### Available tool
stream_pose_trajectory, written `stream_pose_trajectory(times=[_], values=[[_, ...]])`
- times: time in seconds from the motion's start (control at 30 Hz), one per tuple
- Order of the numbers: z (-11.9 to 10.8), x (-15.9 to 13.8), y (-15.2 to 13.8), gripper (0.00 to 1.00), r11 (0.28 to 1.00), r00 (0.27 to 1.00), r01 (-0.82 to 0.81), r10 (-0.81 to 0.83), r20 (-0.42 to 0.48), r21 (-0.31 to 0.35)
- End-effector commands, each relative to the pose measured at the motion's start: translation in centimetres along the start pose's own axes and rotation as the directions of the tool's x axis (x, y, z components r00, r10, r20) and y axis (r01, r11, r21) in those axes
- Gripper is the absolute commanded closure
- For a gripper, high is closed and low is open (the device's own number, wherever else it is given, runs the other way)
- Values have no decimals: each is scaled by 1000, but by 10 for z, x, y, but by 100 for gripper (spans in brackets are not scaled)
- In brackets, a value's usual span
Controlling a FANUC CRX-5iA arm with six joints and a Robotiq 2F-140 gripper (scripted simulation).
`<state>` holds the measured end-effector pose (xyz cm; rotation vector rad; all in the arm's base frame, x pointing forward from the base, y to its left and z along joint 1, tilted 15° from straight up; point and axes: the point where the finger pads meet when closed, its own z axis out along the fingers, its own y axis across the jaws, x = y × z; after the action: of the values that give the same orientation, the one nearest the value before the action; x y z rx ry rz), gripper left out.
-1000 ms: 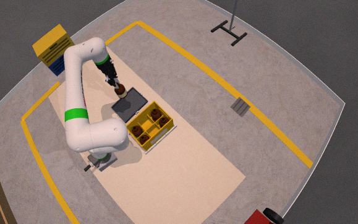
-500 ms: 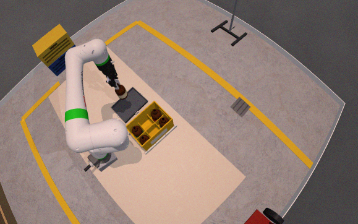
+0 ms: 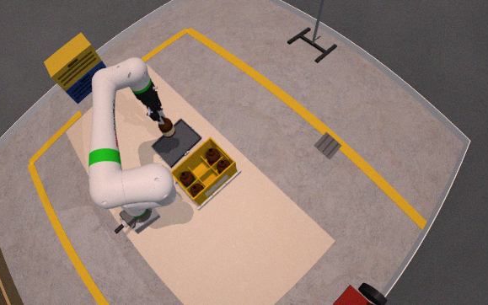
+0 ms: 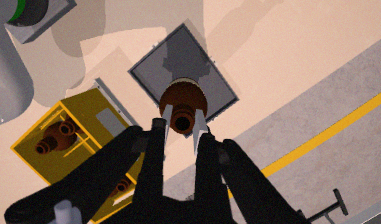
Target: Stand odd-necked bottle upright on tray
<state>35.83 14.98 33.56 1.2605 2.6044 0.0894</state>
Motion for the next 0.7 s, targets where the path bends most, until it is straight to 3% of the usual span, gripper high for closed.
stream_pose_trajectory(times=[0.0,0.67], values=[[8,0,0,90,1000,1000,0,0,0,-2],[63,0,1,90,1000,1000,0,0,0,-2]])
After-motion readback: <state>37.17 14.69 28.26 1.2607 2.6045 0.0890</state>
